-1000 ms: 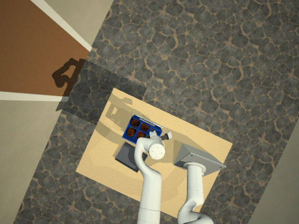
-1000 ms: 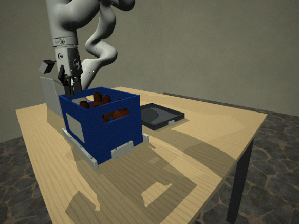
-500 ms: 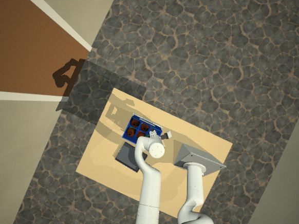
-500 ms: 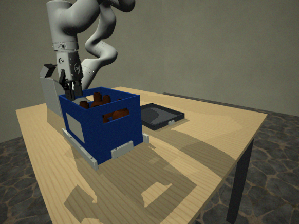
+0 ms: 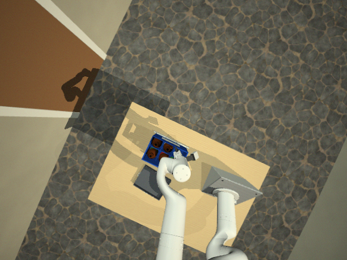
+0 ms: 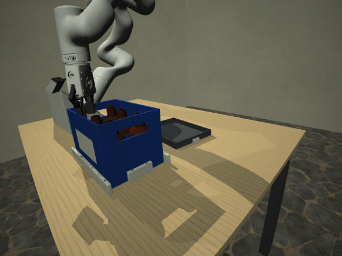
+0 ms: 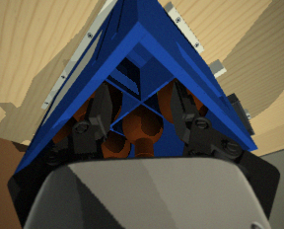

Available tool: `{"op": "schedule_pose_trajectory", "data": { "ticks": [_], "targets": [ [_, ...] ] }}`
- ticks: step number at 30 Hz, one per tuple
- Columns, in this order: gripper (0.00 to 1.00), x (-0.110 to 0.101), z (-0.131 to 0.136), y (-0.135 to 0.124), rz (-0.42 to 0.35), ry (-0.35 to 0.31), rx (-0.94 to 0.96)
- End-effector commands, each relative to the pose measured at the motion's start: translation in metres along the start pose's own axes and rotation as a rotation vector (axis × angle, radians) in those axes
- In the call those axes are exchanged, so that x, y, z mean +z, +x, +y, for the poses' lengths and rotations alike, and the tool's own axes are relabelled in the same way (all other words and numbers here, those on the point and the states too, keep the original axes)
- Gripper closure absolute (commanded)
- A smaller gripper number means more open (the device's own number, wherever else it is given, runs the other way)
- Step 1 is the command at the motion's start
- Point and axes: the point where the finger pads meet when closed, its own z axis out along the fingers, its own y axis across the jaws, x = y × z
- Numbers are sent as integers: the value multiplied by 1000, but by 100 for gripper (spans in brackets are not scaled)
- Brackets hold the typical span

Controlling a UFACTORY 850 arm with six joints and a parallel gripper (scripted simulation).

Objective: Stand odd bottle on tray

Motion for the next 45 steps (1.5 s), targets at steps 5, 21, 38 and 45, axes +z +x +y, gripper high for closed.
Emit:
{"op": "schedule_pose_trajectory", "data": {
  "ticks": [5,21,38,45],
  "targets": [
    [35,3,-1,0,0,2,-1],
    [35,4,-1,0,0,2,-1],
    [100,4,-1,0,0,2,-1],
    [100,4,-1,0,0,2,-1]
  ]
}}
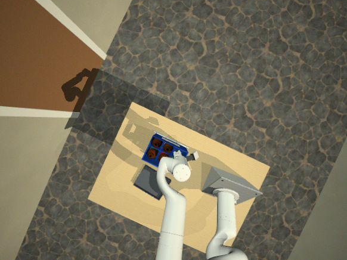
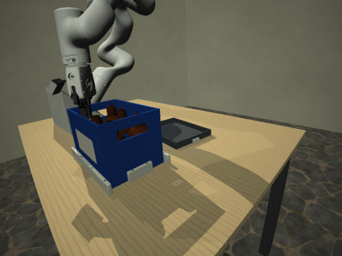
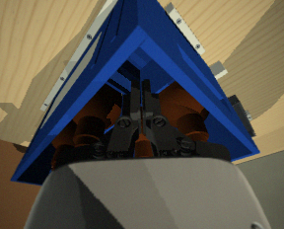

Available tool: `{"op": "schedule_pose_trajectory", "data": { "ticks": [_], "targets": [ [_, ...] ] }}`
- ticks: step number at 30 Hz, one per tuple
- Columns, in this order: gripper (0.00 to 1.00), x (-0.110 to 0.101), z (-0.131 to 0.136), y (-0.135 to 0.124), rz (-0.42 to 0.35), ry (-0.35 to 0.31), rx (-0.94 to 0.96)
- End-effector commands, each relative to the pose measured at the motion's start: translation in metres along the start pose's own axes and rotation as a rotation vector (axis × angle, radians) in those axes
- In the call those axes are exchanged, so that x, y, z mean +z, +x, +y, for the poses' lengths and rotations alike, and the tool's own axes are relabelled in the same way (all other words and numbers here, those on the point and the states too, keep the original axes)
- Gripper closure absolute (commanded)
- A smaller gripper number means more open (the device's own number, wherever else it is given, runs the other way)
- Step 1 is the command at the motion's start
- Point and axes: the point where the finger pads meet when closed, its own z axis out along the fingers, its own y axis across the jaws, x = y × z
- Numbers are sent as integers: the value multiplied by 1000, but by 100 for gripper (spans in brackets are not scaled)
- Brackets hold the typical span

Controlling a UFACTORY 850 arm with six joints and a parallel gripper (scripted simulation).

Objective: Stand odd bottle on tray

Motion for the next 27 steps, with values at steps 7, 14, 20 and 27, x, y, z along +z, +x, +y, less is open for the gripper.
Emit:
{"op": "schedule_pose_trajectory", "data": {
  "ticks": [7,14,20,27],
  "targets": [
    [100,-1,-1,0,0,2,-1],
    [100,-1,-1,0,0,2,-1],
    [100,-1,-1,0,0,2,-1],
    [35,-1,-1,0,0,2,-1]
  ]
}}
